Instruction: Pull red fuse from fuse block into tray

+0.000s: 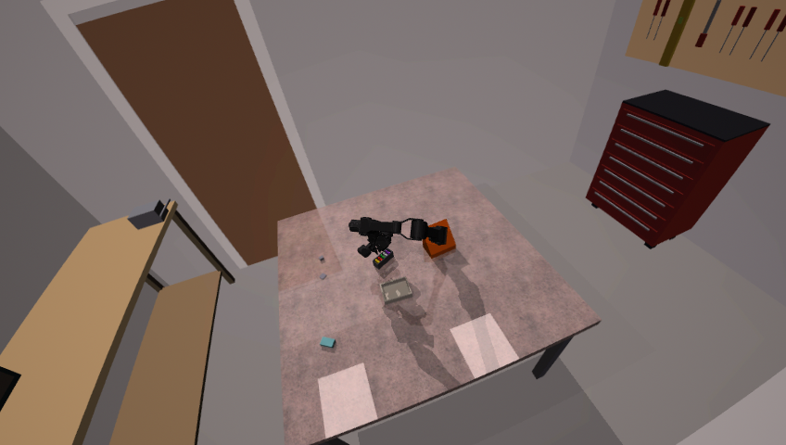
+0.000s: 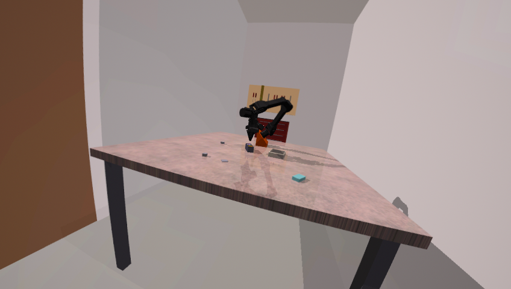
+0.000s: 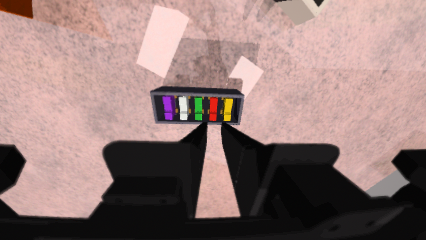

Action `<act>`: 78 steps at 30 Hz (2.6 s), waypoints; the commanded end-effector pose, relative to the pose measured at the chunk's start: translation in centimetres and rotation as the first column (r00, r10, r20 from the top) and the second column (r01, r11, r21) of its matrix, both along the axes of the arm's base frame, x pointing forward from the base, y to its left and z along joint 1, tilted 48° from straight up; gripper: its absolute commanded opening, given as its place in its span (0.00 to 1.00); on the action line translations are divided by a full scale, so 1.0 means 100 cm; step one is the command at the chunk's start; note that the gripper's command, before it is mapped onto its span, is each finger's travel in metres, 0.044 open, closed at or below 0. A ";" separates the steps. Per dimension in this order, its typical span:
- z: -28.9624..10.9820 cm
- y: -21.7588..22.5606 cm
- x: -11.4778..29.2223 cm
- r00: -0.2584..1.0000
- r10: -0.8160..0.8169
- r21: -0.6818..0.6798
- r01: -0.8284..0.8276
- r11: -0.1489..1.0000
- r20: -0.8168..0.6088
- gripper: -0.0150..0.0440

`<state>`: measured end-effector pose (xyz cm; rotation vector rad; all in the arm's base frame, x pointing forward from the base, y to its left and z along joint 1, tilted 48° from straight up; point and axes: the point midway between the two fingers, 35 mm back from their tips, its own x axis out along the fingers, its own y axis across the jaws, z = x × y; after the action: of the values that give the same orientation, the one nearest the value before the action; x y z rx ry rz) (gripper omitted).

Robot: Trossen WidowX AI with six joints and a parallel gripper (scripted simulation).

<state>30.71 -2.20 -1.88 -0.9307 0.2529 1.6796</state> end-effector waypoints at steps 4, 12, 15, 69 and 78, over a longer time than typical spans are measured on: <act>-0.003 0.006 -0.001 1.000 0.009 0.007 -0.009 1.000 0.005 0.37; -0.008 0.012 -0.001 1.000 0.009 0.007 -0.009 1.000 0.005 0.37; -0.009 0.014 -0.001 1.000 0.009 0.007 -0.009 1.000 0.005 0.37; -0.024 0.032 -0.003 1.000 0.014 0.006 -0.014 1.000 0.009 0.26; -0.022 0.031 -0.003 1.000 0.014 0.006 -0.014 1.000 0.008 0.25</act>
<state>30.41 0.99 -4.21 -0.9349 0.2374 1.6876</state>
